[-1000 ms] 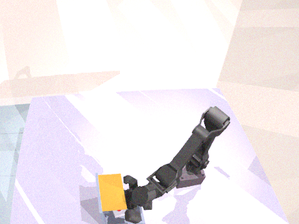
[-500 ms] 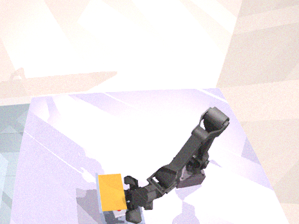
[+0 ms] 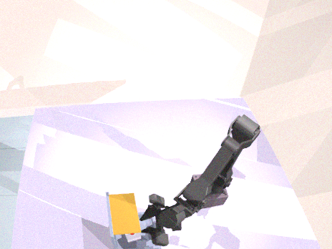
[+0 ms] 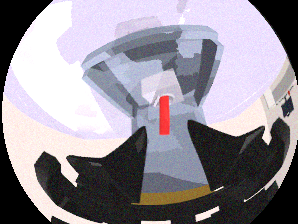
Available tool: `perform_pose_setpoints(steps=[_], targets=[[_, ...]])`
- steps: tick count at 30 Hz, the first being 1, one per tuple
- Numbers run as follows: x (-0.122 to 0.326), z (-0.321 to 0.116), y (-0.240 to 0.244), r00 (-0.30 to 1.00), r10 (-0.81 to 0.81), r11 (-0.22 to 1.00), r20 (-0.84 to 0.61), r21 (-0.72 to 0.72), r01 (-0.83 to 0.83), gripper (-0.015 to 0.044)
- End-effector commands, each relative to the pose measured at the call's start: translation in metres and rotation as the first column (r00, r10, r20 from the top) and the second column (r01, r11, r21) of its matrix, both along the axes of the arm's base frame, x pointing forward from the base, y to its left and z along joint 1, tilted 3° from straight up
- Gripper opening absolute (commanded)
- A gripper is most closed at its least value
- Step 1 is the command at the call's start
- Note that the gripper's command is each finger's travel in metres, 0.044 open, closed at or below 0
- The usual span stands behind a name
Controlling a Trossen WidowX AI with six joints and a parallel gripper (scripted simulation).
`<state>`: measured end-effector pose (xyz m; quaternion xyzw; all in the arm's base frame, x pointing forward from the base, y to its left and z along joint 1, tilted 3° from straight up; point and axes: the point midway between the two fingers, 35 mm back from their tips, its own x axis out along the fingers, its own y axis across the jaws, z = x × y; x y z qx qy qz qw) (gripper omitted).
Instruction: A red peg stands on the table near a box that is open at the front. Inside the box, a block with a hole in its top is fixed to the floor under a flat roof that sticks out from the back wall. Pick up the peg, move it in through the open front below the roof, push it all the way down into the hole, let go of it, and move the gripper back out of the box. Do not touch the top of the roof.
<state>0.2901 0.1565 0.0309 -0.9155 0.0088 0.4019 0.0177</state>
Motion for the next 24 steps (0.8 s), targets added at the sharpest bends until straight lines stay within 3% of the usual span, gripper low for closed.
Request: perform_pose_setpoints(steps=[1, 9, 24], targets=[[-0.008, 0.003, -0.001, 1.000, -0.004, 1.000, 0.009, 0.006, 0.004, 0.0246], [-0.029, 0.020, 0.001, 1.000, -0.005, 1.000, 0.004, 0.007, 0.005, 0.0440], [-0.071, 0.050, -0.006, 1.000, -0.004, 1.000, 0.004, 0.006, 0.004, 0.0440]])
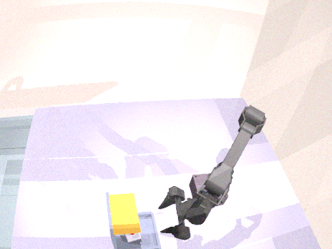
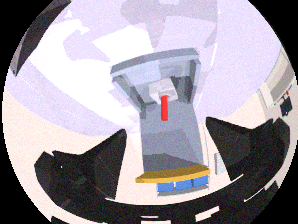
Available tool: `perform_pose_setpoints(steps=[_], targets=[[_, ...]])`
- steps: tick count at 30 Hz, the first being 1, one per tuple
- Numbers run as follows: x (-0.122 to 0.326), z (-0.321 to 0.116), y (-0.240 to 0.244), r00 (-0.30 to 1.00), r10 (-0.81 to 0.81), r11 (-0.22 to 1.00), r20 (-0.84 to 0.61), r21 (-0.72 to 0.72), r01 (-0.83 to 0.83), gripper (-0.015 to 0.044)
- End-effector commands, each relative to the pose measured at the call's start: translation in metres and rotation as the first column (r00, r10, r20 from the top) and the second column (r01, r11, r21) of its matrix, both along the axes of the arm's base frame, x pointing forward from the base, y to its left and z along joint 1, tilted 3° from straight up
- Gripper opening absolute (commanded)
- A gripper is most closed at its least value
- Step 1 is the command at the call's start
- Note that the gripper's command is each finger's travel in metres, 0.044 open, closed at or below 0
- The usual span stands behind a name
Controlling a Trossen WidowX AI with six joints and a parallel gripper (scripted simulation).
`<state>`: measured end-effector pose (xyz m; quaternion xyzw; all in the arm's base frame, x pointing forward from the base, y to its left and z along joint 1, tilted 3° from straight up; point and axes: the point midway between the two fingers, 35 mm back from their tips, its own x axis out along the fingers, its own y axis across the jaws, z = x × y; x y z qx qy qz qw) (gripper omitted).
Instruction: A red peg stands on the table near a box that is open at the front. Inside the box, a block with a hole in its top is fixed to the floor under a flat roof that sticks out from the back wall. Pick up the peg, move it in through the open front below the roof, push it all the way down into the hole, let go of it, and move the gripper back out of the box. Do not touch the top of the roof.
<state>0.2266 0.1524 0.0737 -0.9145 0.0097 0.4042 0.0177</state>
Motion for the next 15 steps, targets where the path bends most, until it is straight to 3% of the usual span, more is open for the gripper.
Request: perform_pose_setpoints(steps=[1, 15], targets=[[-0.0092, 0.0087, -0.0029, 1.000, -0.002, 1.000, 0.009, 0.006, 0.002, 0.0440], [-0.0110, 0.0099, -0.0035, 1.000, -0.002, 1.000, 0.010, 0.006, 0.002, 0.0440]])
